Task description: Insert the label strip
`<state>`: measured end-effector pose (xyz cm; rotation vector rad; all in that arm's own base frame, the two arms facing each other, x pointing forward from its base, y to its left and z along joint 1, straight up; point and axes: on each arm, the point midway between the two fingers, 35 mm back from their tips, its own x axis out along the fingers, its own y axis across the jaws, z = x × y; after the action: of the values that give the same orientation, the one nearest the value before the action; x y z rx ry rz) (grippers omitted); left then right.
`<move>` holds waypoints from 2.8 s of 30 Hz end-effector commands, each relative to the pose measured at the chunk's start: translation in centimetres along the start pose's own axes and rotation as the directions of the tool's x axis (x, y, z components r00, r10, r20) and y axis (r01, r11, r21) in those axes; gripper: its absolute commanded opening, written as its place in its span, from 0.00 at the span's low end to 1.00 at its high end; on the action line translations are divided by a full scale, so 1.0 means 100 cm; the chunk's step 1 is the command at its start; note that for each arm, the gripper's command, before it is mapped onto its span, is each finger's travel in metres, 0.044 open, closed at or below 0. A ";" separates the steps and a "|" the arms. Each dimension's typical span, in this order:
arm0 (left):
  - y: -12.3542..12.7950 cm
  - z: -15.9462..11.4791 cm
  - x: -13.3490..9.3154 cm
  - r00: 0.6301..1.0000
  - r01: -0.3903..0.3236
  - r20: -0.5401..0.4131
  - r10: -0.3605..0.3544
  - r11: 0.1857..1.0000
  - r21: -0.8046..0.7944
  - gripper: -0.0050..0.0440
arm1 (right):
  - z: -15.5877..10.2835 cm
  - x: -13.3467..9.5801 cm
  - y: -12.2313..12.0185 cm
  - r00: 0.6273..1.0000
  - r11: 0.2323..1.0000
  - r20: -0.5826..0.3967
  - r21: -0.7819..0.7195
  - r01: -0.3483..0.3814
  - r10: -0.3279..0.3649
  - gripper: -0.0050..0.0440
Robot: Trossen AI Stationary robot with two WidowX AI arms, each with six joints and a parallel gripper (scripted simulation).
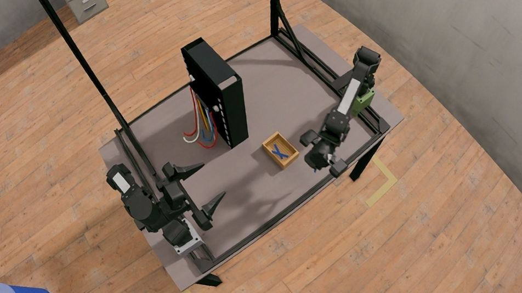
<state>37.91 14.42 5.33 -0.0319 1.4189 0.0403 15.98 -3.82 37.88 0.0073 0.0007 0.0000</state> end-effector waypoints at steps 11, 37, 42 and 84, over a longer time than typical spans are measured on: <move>0.023 0.007 -0.015 0.999 -0.020 0.037 0.021 1.000 -0.022 0.00 | 0.004 0.000 0.001 1.000 1.000 0.003 -0.012 0.000 0.000 1.00; 0.022 0.005 -0.016 0.994 -0.102 -0.002 0.106 0.951 -0.291 0.00 | 0.004 0.000 0.001 1.000 1.000 0.003 -0.012 0.000 0.000 1.00; 0.022 0.005 -0.017 0.993 -0.113 -0.006 0.117 0.939 -0.324 0.00 | 0.004 0.000 0.001 1.000 1.000 0.003 -0.012 0.000 0.000 1.00; 0.022 0.003 -0.022 0.965 -0.219 -0.051 0.256 0.689 -0.691 0.00 | 0.004 0.000 0.001 1.000 1.000 0.003 -0.012 0.000 0.000 1.00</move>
<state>37.21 16.47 5.69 -0.4576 1.3402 0.7717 15.98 -3.82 37.88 0.0072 0.0007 -0.0001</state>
